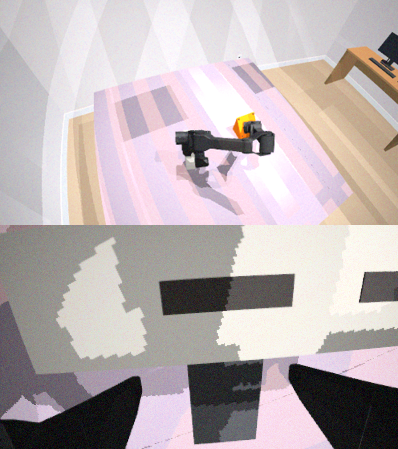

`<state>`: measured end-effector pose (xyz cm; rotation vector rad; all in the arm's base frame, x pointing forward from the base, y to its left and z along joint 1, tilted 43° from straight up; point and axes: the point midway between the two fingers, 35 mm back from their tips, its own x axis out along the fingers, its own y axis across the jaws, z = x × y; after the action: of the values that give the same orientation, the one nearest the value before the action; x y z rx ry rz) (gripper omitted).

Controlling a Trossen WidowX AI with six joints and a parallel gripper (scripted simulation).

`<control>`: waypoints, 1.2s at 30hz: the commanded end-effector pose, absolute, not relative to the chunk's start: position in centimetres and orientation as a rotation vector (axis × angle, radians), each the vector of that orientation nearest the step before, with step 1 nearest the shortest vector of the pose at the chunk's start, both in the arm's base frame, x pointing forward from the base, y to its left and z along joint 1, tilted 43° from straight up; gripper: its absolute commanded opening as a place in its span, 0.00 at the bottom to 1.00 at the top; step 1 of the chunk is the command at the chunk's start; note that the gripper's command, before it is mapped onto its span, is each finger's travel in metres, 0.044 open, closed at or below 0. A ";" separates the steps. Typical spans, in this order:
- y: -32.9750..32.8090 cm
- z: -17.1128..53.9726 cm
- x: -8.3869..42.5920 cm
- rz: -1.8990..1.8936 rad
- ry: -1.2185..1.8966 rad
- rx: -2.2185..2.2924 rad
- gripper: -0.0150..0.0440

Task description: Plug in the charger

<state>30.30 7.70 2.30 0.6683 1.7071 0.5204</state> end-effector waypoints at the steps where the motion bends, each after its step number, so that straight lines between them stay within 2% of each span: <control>1: 7.7 2.3 30.0 0.519 1.707 0.669 1.00; 36: 7.9 2.9 27.3 0.520 1.703 0.668 1.00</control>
<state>27.80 7.83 2.87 0.6679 1.7021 0.5199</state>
